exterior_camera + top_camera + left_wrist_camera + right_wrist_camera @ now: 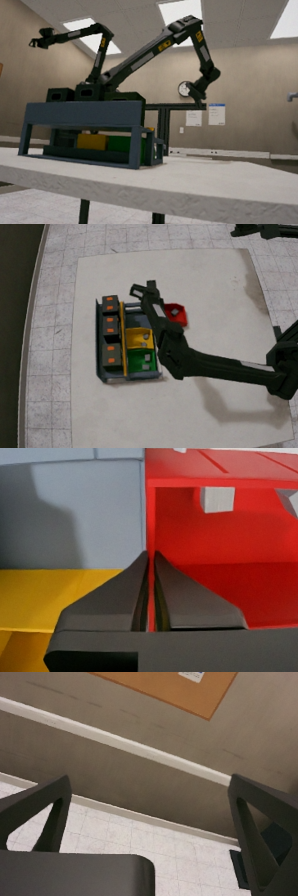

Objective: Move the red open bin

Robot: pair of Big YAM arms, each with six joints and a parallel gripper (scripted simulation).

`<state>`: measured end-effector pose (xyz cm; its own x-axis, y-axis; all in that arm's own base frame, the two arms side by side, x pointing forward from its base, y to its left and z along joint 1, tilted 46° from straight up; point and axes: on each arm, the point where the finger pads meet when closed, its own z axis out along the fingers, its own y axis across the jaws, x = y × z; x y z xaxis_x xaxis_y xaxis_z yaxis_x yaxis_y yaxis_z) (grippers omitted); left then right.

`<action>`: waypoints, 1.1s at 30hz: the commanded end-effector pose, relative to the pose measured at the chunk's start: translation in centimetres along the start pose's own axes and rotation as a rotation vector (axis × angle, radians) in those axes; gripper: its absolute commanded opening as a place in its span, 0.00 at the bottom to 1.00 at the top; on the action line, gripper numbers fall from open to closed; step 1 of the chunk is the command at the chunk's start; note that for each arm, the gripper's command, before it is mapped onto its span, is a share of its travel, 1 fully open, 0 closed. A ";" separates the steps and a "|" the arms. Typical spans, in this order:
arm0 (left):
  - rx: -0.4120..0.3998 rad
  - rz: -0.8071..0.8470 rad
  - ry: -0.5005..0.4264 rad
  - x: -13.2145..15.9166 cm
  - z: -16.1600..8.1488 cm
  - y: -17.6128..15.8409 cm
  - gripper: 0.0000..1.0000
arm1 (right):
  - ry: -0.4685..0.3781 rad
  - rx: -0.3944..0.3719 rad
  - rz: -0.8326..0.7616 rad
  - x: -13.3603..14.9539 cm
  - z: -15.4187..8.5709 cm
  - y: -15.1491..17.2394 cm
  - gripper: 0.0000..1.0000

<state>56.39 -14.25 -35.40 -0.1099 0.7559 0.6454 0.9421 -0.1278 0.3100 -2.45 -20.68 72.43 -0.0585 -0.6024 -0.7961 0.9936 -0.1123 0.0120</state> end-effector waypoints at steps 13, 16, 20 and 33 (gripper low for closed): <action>-0.050 -0.012 -0.035 -1.4 -3.4 1.1 0.00 | -0.056 0.005 -0.019 -3.9 -0.6 -0.2 1.00; -0.050 -0.013 -0.036 -1.4 -3.4 1.0 0.00 | -0.056 0.005 -0.019 -3.9 -0.6 -0.2 1.00; -0.052 -0.014 -0.037 -1.4 -3.4 1.0 0.00 | -0.056 0.005 -0.019 -3.9 -0.6 -0.2 1.00; -0.049 -0.012 -0.035 -1.4 -3.4 0.9 0.00 | -0.056 0.005 -0.019 -3.9 -0.6 -0.2 1.00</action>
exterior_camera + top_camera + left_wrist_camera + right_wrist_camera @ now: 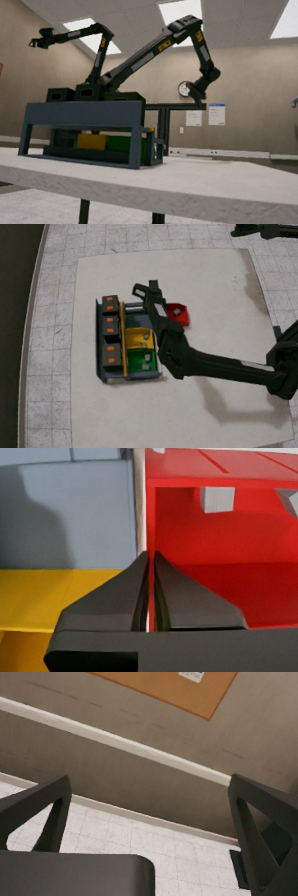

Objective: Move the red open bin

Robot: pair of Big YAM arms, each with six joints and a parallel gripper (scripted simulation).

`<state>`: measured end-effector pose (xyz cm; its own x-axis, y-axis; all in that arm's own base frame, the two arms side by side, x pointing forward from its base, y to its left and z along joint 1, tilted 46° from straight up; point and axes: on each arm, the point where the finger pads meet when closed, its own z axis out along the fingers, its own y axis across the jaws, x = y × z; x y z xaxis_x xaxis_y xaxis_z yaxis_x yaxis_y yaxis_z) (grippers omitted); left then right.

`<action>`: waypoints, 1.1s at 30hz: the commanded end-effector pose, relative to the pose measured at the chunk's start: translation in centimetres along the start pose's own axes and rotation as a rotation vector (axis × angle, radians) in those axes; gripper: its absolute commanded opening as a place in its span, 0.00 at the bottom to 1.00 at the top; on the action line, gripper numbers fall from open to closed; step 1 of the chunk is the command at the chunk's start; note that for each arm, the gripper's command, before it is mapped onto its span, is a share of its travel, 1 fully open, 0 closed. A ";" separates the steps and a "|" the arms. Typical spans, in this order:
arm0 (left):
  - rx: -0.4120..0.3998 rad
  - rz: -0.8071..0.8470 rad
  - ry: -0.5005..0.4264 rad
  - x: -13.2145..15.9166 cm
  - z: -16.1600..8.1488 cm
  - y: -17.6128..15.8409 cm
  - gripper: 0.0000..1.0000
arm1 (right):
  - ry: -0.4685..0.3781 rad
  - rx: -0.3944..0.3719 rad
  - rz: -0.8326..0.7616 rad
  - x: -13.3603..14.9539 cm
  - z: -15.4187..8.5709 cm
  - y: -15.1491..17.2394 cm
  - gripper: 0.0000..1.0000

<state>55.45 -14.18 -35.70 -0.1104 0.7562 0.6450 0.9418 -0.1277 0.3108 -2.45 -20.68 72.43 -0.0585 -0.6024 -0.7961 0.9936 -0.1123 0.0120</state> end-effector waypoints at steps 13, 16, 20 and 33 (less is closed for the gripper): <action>-0.047 -0.010 -0.034 -1.3 -3.3 1.8 0.00 | -0.056 0.005 -0.019 -3.9 -0.6 -0.2 1.00; -0.047 -0.010 -0.033 -1.3 -3.3 1.7 0.00 | -0.056 0.005 -0.019 -3.9 -0.6 -0.2 1.00; -0.046 -0.010 -0.033 -1.3 -3.2 1.6 0.00 | -0.056 0.005 -0.019 -3.9 -0.6 -0.2 1.00; -0.046 -0.010 -0.033 -1.3 -3.2 1.7 0.00 | -0.056 0.005 -0.019 -3.9 -0.6 -0.2 1.00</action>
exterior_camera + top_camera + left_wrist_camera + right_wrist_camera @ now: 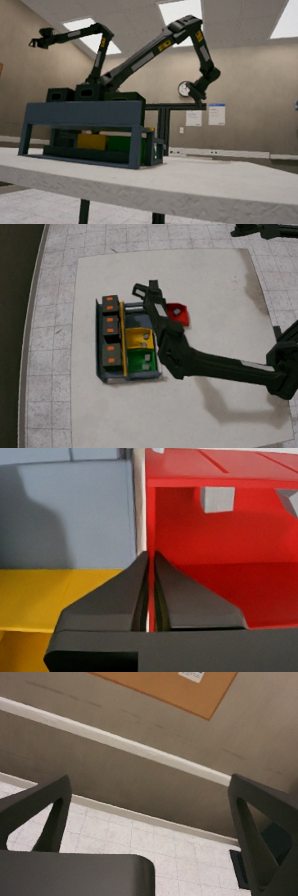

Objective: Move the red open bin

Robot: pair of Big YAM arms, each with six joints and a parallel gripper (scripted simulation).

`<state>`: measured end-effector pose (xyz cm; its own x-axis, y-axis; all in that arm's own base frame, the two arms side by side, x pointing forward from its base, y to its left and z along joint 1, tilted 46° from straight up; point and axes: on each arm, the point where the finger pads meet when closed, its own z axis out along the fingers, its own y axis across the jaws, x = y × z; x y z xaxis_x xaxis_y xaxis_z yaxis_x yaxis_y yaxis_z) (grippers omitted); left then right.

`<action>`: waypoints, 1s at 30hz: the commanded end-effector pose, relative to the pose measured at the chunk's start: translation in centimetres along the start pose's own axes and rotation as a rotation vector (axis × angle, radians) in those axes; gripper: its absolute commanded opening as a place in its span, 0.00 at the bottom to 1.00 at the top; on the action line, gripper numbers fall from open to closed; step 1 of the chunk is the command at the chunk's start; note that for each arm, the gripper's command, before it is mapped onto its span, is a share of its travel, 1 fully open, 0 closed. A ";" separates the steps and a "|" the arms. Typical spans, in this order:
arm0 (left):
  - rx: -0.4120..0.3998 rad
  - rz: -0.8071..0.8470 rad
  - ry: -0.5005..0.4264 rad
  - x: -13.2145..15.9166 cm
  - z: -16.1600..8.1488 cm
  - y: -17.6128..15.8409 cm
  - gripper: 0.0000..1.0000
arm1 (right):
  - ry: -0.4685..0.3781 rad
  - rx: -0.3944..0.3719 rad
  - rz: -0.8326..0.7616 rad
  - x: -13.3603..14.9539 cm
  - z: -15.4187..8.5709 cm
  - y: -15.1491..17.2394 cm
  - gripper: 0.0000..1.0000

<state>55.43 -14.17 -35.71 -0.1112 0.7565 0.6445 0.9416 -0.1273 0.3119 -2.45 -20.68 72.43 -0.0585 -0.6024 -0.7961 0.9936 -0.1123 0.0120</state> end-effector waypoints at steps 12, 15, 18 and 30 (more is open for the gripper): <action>-0.049 -0.009 -0.034 -1.4 -3.2 1.9 0.00 | -0.056 0.005 -0.019 -3.9 -0.6 -0.2 1.00; -0.053 -0.008 -0.036 -1.5 -3.2 2.2 0.00 | -0.056 0.005 -0.019 -3.9 -0.6 -0.2 1.00; -0.055 -0.004 -0.037 -1.5 -3.1 2.3 0.00 | -0.056 0.005 -0.019 -3.9 -0.6 -0.2 1.00; -0.052 0.006 -0.035 -2.0 -2.2 2.0 0.00 | -0.056 0.005 -0.019 -3.9 -0.6 -0.2 1.00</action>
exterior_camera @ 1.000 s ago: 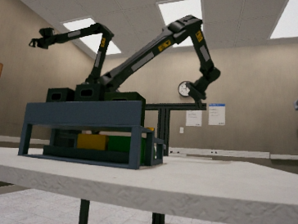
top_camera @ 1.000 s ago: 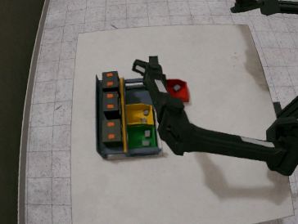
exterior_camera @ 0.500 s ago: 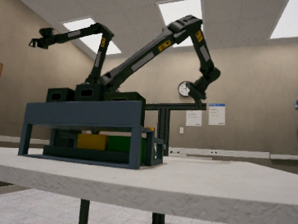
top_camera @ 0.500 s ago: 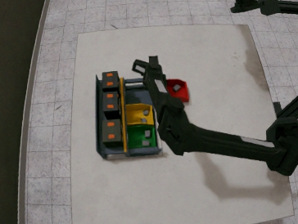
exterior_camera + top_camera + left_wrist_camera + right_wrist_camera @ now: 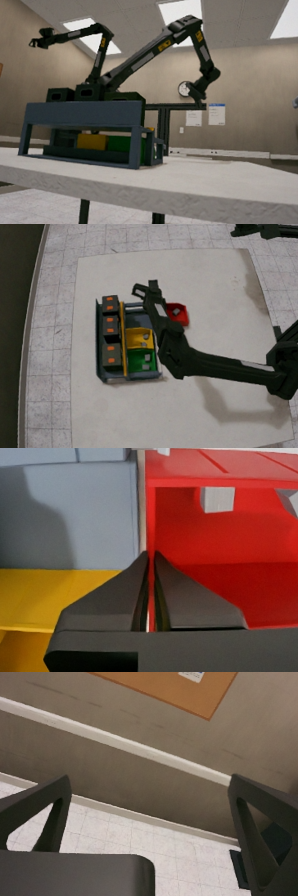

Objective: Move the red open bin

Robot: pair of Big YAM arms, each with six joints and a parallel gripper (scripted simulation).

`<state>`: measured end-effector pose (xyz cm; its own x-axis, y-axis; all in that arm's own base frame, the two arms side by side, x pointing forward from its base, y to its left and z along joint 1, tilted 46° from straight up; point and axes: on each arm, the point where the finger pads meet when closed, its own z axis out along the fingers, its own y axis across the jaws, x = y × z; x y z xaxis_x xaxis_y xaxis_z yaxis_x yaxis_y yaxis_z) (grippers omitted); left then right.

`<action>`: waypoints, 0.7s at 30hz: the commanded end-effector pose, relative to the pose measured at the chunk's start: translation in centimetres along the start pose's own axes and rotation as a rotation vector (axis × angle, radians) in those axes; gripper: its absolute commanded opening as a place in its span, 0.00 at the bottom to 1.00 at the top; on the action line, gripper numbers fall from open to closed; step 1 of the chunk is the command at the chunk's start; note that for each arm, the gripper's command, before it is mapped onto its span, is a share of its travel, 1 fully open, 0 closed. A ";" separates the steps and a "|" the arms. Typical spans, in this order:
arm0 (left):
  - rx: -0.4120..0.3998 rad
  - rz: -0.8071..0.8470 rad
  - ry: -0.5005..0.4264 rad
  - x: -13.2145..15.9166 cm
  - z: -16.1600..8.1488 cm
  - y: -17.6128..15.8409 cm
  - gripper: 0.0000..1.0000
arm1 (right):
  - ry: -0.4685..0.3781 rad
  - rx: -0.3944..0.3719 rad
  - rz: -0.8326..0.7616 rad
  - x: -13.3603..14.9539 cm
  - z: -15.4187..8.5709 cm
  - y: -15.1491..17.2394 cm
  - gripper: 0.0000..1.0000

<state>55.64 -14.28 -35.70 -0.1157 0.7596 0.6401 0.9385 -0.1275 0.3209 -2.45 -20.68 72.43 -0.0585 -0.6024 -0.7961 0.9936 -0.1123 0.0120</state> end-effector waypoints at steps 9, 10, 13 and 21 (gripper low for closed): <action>-0.029 -0.005 -0.023 -0.9 -0.6 1.9 0.00 | -0.056 0.005 -0.019 -3.9 -0.6 -0.2 1.00; -0.029 -0.005 -0.023 -0.9 -0.6 1.9 0.00 | -0.056 0.005 -0.019 -3.9 -0.6 -0.2 1.00; -0.018 -0.004 -0.017 -0.6 0.1 1.5 0.00 | -0.056 0.005 -0.019 -3.9 -0.6 -0.2 1.00; -0.025 -0.003 -0.020 -0.9 0.1 1.6 0.00 | -0.056 0.005 -0.019 -3.9 -0.6 -0.2 1.00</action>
<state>55.79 -14.07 -36.26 -0.1101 0.7599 0.6407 0.9380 -0.1337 0.3197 -2.45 -20.68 72.43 -0.0585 -0.6024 -0.7961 0.9936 -0.1123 0.0120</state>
